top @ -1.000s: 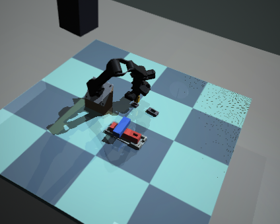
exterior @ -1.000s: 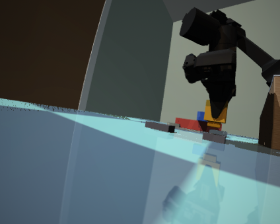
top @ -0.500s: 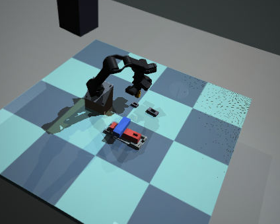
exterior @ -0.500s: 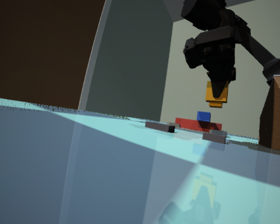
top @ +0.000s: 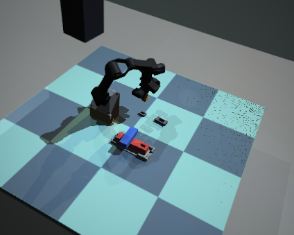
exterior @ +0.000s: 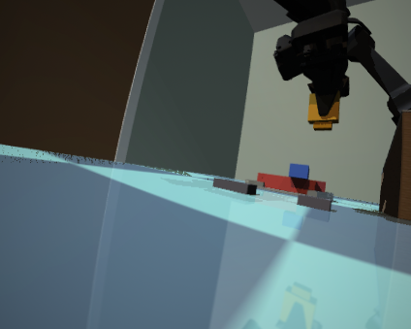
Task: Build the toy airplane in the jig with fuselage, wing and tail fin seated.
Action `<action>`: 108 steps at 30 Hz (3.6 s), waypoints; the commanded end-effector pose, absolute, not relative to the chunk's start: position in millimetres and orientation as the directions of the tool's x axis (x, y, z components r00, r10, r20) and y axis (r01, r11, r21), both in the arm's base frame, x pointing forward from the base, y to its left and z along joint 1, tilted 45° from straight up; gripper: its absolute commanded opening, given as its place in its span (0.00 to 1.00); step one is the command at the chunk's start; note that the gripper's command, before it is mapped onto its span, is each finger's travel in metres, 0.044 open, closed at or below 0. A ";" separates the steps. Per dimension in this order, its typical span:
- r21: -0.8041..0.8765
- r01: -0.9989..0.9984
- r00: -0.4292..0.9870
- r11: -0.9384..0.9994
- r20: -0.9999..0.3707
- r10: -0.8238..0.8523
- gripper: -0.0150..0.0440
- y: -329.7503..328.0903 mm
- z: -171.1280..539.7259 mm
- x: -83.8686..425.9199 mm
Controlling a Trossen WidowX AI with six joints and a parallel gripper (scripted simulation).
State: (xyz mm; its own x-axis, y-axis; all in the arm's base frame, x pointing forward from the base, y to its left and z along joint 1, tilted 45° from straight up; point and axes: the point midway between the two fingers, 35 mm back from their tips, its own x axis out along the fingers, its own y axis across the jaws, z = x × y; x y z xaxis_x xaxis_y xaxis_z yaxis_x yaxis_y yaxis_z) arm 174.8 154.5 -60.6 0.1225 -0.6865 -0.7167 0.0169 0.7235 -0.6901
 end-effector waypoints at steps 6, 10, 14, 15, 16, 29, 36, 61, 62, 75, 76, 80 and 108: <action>-0.685 0.025 0.122 0.728 -0.721 -0.682 0.25 166.0 -45.5 171.8; -0.680 0.017 0.121 0.733 -0.727 -0.676 0.25 164.1 -42.5 179.1; -0.674 0.007 0.119 0.739 -0.733 -0.669 0.25 161.6 -38.7 187.9; -0.672 0.004 0.119 0.740 -0.735 -0.668 0.25 160.8 -37.7 190.1; -0.671 0.001 0.118 0.742 -0.737 -0.666 0.25 160.0 -36.7 192.0; -0.655 -0.027 0.102 0.756 -0.754 -0.649 0.25 146.5 -23.3 216.2; -0.649 -0.038 0.095 0.760 -0.759 -0.644 0.25 137.0 -16.1 227.7; -0.635 -0.080 0.106 0.769 -0.772 -0.627 0.25 99.1 14.0 272.5; -0.635 -0.081 0.107 0.768 -0.772 -0.627 0.25 97.3 15.3 274.3; -0.642 -0.095 0.119 0.761 -0.766 -0.631 0.25 72.1 32.8 295.7; -0.643 -0.096 0.120 0.760 -0.766 -0.632 0.25 70.0 34.2 297.2; -0.646 -0.100 0.123 0.756 -0.762 -0.635 0.25 61.3 39.9 303.1; -0.688 -0.116 0.132 0.717 -0.726 -0.675 0.25 -5.1 81.8 331.8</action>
